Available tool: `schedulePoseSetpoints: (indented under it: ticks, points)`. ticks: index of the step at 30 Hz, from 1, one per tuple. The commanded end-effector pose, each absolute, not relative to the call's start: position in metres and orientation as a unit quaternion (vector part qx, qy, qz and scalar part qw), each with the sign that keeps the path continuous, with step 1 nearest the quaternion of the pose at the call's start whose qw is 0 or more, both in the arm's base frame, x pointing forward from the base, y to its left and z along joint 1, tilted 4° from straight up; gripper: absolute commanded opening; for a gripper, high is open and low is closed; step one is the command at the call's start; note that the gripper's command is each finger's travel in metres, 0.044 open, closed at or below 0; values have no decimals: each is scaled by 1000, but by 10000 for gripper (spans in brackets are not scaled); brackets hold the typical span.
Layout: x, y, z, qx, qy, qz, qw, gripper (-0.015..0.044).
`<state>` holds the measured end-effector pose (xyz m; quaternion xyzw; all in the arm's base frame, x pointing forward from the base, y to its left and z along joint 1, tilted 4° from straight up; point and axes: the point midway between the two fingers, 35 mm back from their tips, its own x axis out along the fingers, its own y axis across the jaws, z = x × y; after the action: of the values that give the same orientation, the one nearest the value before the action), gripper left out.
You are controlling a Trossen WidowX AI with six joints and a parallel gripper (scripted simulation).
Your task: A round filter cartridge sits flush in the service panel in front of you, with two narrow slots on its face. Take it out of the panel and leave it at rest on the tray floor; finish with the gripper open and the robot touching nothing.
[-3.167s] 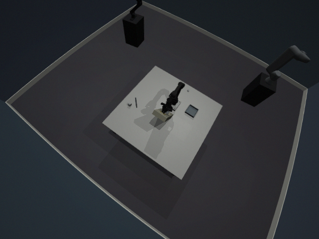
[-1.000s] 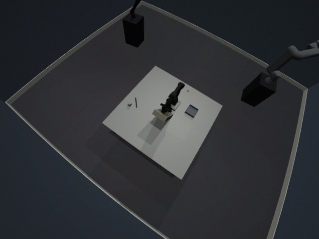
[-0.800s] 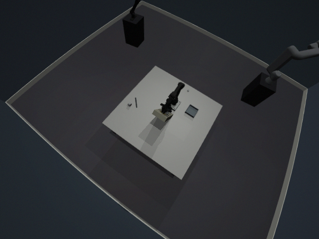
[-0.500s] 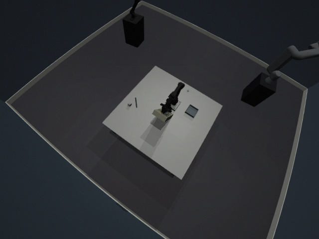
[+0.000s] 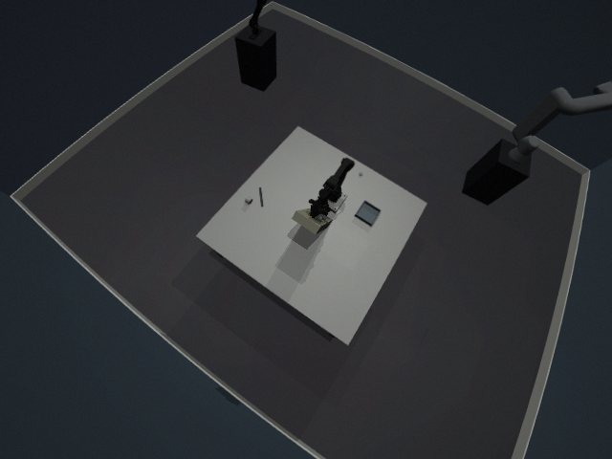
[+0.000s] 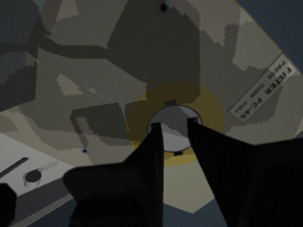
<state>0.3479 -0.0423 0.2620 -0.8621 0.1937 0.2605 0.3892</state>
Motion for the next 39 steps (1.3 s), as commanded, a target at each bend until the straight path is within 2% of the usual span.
schedulePoseSetpoints:
  ticks: [1, 21, 39]
  points:
    - [355, -42, 255, -830, 211, 250, 453, 0]
    - [357, -42, 254, -625, 284, 162, 709, 0]
    - [358, -42, 253, -375, 320, 67, 867, 0]
